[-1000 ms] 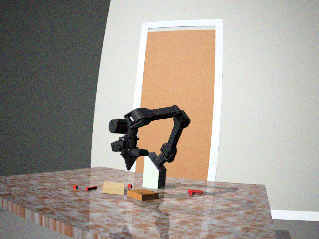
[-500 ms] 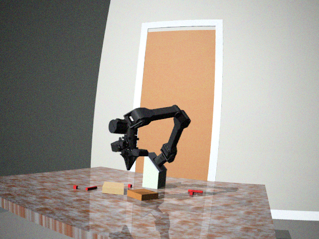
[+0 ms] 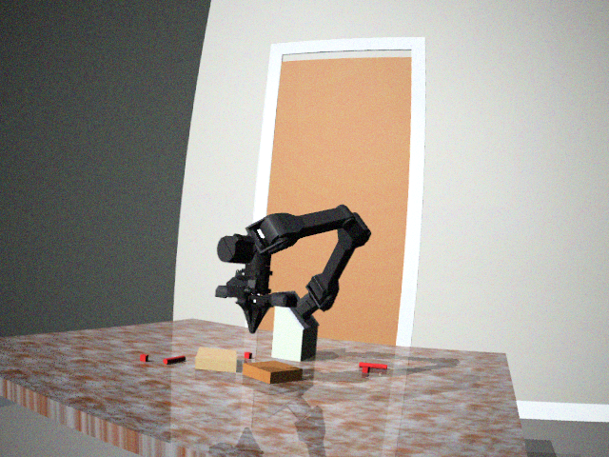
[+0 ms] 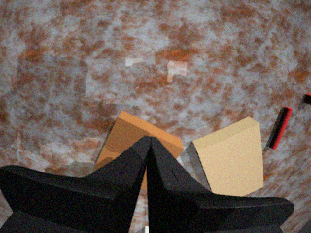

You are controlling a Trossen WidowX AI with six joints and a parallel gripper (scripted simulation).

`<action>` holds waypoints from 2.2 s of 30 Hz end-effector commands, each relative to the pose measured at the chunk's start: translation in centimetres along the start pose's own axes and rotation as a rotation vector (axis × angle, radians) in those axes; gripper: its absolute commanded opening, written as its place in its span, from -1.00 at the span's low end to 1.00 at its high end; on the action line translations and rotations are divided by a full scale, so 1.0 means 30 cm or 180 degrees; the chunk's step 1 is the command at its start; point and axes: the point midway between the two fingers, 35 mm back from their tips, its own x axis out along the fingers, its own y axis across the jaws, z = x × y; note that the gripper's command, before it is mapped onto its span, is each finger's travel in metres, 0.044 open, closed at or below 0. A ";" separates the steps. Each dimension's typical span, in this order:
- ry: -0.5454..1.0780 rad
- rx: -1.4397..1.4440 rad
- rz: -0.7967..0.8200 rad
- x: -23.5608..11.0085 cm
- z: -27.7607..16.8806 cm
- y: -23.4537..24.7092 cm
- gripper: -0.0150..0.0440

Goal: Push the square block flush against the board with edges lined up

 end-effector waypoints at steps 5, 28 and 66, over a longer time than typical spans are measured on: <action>0.0017 -0.0796 0.0010 0.046 -0.017 0.052 -0.49; 0.0005 -0.3308 0.0043 0.165 -0.075 0.210 -0.49; -0.0001 -0.3905 0.0056 0.377 -0.121 0.157 -0.49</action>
